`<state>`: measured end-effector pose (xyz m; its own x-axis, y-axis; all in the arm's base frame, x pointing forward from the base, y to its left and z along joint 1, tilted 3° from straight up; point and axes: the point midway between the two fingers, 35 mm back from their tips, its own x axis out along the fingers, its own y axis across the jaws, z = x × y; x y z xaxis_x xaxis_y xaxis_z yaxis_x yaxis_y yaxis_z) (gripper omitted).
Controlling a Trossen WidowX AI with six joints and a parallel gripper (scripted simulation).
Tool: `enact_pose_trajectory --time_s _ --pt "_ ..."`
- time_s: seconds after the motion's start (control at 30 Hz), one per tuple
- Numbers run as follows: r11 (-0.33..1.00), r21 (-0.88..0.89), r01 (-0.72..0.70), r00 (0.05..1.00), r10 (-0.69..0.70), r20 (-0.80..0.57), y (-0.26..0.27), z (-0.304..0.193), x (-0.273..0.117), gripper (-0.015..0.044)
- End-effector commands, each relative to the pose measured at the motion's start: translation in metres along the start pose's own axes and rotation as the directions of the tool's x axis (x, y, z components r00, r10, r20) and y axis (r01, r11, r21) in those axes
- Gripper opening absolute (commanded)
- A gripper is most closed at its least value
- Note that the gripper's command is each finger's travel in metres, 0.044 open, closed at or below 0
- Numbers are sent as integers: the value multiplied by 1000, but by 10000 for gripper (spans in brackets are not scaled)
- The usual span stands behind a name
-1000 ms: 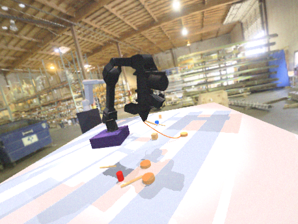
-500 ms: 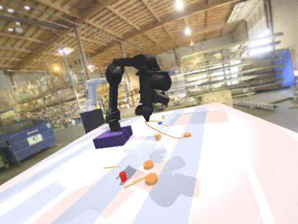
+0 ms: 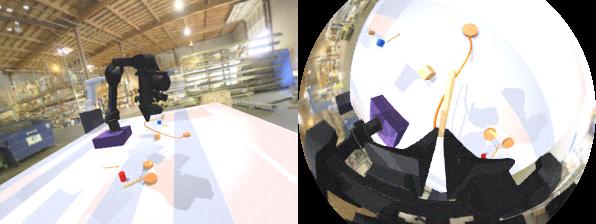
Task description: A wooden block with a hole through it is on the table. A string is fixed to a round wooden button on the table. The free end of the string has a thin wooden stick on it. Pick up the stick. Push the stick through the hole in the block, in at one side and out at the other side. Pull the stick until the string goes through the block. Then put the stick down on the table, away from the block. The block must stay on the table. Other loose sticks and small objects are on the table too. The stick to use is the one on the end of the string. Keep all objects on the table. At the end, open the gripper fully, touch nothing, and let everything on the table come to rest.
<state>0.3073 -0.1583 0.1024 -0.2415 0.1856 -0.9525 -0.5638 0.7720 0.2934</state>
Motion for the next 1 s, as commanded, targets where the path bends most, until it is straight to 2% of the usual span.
enact_pose_trajectory --time_s 0.0,0.23,0.47,0.97 --pt "988 -156 -2 1000 4 7 0 1 0 0" --pt "921 -388 0 1000 5 12 -1 0 0 0" --pt "801 -598 5 1000 7 17 -1 0 0 0" --pt "399 -917 23 1000 7 28 -3 0 -1 0"
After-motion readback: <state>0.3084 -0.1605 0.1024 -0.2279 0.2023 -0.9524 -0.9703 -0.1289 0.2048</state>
